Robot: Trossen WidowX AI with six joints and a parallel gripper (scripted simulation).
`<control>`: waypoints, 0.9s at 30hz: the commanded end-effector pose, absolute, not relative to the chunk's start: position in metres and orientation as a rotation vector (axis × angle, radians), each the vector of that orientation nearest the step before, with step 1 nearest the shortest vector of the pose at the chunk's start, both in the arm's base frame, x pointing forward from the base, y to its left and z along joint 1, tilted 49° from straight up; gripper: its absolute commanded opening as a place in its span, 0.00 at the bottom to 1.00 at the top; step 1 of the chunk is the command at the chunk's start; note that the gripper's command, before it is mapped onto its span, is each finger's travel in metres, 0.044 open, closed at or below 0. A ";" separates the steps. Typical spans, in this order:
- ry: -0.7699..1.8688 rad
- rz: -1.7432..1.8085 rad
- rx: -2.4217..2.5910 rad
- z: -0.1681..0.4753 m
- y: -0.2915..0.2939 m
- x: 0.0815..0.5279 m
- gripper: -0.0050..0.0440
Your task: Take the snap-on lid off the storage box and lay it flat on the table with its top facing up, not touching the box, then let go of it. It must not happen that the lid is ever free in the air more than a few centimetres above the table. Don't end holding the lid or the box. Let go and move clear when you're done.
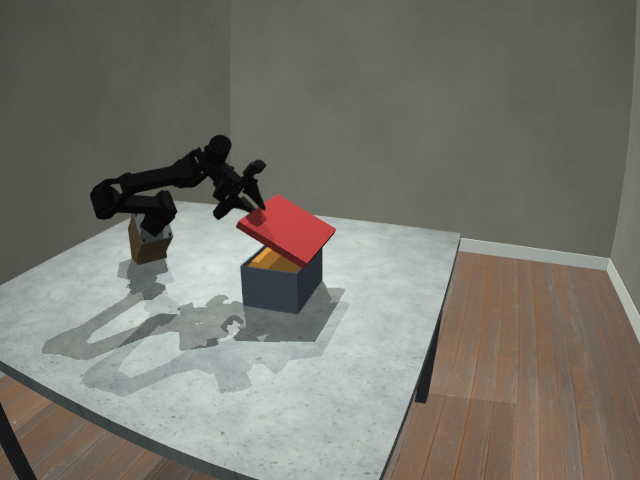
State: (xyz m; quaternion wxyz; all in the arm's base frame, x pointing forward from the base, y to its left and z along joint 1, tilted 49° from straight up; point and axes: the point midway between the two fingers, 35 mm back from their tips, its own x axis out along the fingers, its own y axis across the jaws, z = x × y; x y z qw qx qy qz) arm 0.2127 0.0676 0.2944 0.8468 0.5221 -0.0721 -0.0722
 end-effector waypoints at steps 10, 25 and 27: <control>-0.156 -0.147 1.109 0.308 0.075 0.204 0.00; -0.156 -0.147 1.109 0.316 0.067 0.195 0.00; -0.156 -0.147 1.109 0.316 0.067 0.195 0.00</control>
